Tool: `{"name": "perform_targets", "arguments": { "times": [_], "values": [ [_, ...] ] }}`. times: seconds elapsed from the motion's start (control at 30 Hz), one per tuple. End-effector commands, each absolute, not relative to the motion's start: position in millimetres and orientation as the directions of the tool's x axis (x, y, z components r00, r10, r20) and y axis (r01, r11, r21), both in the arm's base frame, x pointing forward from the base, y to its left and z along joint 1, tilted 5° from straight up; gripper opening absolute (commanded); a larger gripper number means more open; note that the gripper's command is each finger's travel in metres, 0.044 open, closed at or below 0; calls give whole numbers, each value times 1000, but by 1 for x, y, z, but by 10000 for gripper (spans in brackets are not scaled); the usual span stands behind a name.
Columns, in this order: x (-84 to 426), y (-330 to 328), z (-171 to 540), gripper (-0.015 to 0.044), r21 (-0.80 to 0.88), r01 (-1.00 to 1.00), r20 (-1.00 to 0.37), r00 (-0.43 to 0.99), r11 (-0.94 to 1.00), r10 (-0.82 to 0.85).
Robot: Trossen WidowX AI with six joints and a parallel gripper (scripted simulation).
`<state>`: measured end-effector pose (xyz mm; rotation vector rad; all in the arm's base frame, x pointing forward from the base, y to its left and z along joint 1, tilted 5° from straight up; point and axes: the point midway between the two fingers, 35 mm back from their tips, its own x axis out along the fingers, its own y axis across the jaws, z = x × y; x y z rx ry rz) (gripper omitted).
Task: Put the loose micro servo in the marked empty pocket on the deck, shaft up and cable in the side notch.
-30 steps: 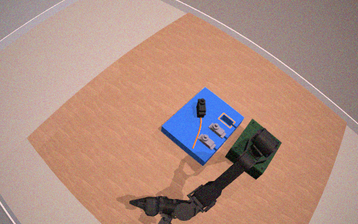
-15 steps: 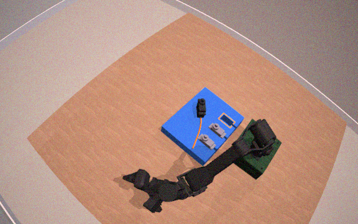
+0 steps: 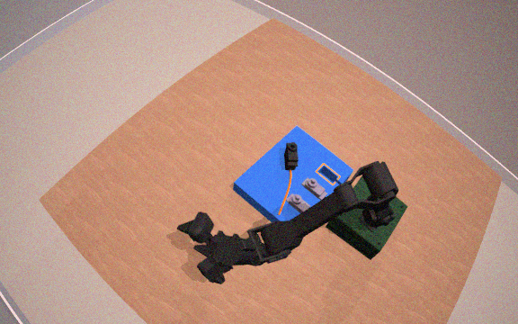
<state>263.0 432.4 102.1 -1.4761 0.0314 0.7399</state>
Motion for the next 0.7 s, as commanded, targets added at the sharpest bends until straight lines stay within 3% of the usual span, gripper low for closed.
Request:
{"name": "perform_targets", "arguments": {
  "times": [0.0,0.67],
  "values": [
    [276,420,100,440,-857,-514,-482,778,-32,402],
    [336,336,81,440,-652,-697,-661,715,300,226]
  ]
}}
